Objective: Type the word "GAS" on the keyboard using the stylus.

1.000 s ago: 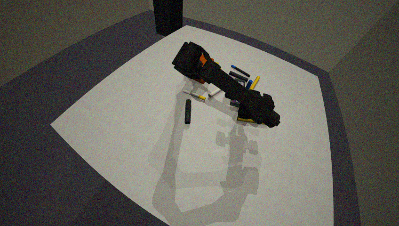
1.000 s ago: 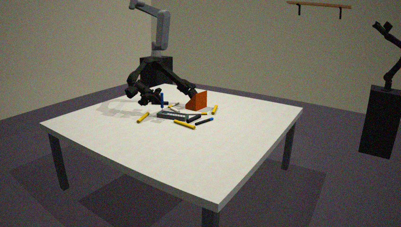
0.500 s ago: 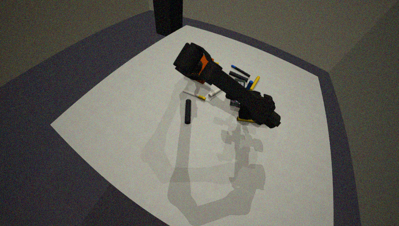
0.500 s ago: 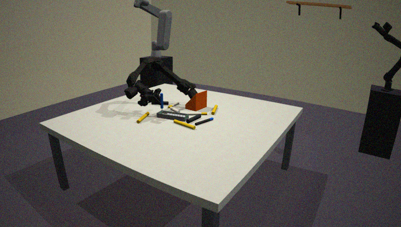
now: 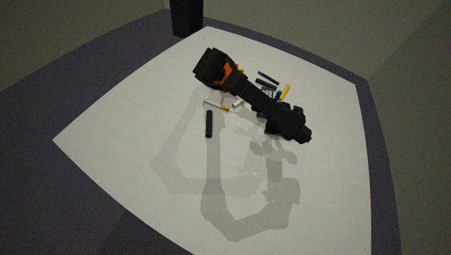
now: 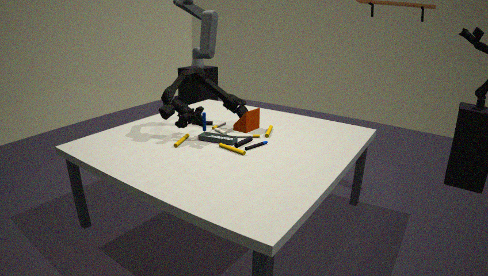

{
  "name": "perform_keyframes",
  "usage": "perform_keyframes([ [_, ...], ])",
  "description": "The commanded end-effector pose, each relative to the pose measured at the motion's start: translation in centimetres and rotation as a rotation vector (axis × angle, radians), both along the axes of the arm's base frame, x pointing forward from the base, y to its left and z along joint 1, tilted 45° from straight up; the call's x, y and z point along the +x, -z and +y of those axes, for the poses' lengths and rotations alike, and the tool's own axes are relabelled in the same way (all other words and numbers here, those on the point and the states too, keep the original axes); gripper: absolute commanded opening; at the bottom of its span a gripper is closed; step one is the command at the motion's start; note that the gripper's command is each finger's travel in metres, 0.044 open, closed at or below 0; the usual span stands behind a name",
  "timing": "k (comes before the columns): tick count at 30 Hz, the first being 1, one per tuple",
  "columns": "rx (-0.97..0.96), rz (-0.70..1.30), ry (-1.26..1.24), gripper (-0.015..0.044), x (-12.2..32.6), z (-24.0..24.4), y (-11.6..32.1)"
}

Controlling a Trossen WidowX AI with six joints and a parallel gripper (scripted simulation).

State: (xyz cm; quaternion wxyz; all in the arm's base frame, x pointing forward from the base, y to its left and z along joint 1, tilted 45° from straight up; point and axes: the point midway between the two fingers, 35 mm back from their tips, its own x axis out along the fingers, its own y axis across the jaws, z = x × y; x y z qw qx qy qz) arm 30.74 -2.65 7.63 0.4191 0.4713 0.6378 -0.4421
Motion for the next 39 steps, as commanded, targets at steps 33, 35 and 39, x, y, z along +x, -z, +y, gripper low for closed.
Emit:
perform_keyframes([
  [33, -0.003, -0.002, -0.007, 0.0081, 0.03, -0.8, 0.8],
  [35, -0.003, -0.002, -0.007, 0.0081, 0.03, -0.8, 0.8],
  [39, -0.003, -0.002, -0.007, 0.0081, 0.07, 0.06, -0.04],
])
